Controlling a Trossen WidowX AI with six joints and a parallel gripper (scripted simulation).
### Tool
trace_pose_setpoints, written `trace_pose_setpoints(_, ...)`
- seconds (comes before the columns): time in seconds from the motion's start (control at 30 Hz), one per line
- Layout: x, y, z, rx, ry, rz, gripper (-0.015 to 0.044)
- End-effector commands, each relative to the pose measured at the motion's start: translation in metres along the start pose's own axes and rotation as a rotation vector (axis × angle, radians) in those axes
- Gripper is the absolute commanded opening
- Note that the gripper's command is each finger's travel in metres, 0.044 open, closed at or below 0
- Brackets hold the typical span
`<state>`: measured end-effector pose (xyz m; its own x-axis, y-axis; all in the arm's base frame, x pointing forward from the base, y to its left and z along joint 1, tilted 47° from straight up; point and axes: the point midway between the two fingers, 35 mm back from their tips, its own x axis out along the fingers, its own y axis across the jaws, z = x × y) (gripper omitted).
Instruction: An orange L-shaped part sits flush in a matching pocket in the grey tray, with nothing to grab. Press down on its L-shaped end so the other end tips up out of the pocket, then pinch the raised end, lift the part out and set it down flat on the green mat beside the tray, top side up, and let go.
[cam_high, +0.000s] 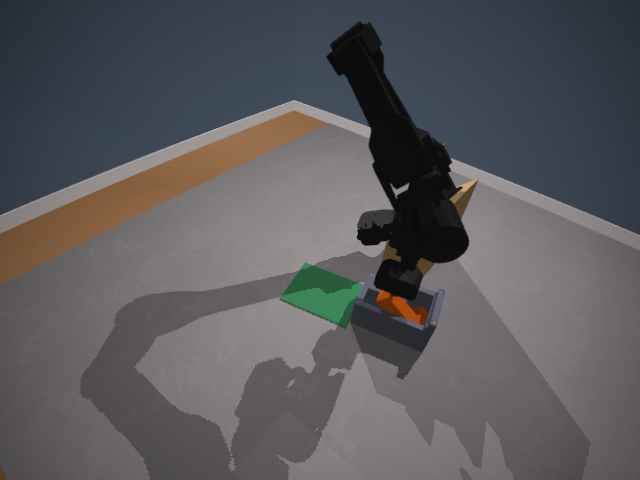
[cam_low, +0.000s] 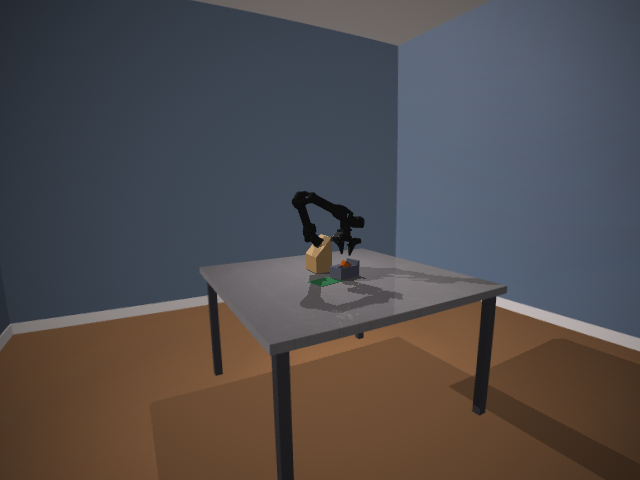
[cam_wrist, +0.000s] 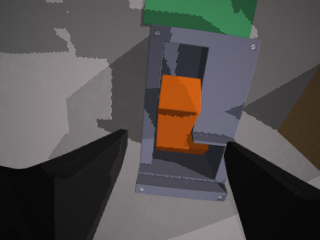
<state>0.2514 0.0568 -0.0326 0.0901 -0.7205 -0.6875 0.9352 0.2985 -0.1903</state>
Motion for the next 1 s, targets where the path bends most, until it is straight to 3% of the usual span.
trace_pose_setpoints(0.0,0.015,-0.002,0.002,0.001,-0.006,-0.007,0.0280)
trace_pose_setpoints(0.97,0.057,-0.002,0.002,0.001,-0.007,-0.007,0.0280)
